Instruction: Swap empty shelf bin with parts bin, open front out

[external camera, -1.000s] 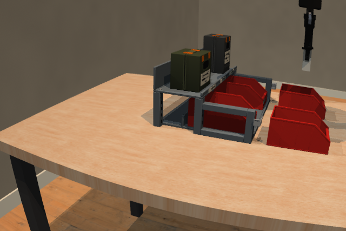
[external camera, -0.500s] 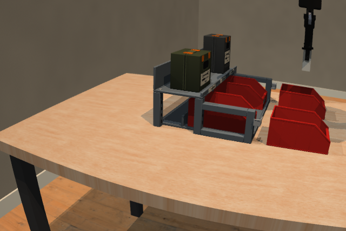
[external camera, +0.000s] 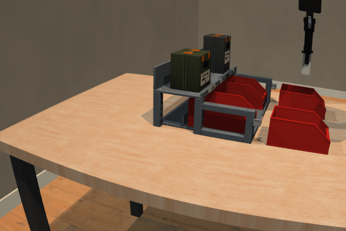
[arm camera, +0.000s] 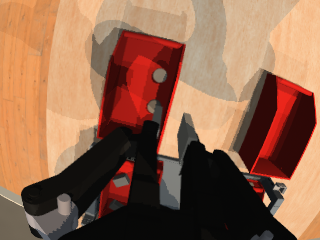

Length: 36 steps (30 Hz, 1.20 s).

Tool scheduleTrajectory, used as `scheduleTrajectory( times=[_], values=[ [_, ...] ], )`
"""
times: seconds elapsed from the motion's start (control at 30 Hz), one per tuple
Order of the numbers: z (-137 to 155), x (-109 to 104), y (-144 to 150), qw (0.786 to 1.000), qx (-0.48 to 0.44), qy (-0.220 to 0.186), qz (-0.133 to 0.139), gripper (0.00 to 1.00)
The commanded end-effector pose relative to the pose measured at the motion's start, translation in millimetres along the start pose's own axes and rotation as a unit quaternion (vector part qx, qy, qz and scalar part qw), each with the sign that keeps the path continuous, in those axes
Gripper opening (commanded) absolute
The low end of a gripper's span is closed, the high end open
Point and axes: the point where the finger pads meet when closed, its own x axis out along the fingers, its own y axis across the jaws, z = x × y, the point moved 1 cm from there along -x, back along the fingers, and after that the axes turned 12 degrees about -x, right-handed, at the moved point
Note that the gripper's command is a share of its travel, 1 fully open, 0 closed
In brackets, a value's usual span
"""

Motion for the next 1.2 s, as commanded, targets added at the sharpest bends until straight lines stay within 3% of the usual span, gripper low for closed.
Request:
scheduleTrajectory(
  times=[0.0,0.8,1.17],
  values=[
    [0.0,4.4,0.0,1.0,0.0,0.0,0.0,0.24],
    [0.6,46.7,0.1,1.0,0.0,0.0,0.0,0.24],
    [0.7,54.8,0.1,1.0,0.0,0.0,0.0,0.24]
  ],
)
